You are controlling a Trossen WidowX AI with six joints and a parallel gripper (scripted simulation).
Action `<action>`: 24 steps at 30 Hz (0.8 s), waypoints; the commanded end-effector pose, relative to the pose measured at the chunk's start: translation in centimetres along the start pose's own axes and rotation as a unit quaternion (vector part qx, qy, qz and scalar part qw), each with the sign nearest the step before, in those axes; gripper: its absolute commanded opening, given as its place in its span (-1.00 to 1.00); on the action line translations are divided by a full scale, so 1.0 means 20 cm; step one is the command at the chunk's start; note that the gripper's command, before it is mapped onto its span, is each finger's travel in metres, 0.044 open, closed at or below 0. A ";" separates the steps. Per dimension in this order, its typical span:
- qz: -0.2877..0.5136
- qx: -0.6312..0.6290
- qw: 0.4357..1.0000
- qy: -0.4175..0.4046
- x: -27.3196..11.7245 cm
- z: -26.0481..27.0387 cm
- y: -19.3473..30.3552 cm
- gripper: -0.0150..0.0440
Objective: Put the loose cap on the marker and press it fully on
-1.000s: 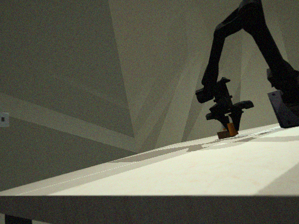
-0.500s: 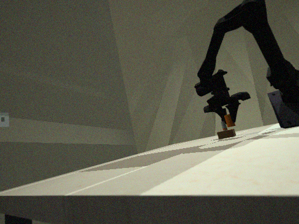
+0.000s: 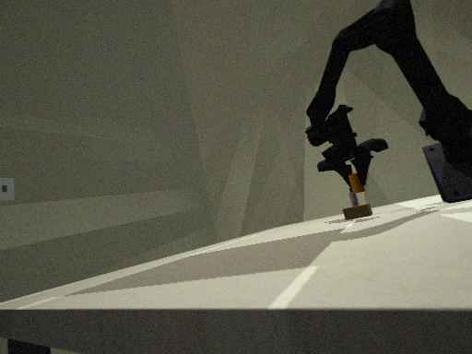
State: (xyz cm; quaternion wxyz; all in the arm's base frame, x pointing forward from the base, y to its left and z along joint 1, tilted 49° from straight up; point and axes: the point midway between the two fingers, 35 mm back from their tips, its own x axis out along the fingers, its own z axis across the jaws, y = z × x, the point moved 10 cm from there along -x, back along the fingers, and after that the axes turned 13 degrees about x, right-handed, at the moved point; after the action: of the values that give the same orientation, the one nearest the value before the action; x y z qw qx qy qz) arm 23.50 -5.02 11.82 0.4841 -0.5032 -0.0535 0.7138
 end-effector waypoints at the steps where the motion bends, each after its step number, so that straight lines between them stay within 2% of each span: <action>1: 0.003 -0.001 1.000 0.001 -0.02 -0.05 0.01 -0.49; 24: 0.004 0.000 1.000 0.002 -0.17 -0.34 0.15 -0.49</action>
State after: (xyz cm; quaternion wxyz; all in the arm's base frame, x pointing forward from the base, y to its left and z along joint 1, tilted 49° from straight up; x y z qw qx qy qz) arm 26.55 -11.12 9.36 0.4837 -0.5045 -0.0497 0.7135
